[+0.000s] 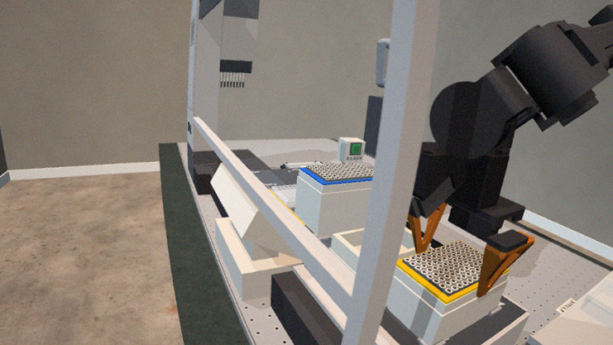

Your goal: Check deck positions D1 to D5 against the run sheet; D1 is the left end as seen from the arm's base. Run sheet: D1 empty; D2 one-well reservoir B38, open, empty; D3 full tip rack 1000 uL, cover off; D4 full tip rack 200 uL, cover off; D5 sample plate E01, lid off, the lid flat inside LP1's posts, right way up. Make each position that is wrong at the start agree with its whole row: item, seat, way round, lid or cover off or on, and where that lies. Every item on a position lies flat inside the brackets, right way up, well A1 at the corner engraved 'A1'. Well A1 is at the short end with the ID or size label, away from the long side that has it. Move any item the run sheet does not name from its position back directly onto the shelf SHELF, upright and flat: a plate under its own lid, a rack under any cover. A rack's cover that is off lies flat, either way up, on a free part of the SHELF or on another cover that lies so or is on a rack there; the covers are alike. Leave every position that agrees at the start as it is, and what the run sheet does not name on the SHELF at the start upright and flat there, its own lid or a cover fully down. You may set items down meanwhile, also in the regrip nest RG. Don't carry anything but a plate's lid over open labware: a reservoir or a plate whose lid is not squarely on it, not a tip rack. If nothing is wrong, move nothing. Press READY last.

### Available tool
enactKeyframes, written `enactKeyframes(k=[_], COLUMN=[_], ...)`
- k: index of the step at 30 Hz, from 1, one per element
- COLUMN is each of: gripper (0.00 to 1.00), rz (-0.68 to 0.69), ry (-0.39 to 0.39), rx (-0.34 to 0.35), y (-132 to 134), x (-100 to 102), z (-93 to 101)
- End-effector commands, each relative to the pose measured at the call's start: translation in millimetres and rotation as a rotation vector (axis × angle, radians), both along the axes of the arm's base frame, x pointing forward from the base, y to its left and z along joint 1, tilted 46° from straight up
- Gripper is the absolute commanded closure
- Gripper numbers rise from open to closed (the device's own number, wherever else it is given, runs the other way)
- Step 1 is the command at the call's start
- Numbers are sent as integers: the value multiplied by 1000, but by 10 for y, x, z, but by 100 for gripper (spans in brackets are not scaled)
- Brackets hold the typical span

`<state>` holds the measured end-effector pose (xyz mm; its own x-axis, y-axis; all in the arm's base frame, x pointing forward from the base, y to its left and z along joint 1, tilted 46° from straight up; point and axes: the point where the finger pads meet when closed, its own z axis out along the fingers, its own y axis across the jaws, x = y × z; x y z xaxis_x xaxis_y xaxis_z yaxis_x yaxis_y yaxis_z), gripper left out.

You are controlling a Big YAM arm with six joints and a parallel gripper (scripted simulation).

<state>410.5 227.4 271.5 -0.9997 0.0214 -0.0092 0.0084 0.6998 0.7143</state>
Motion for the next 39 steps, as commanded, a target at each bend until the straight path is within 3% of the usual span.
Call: enactKeyframes(k=[1,39], gripper=[0,0], rz=[-12,-12], ry=[-77,-78], rx=[18,12], y=[-138,-549], x=[65,20], z=[401,785])
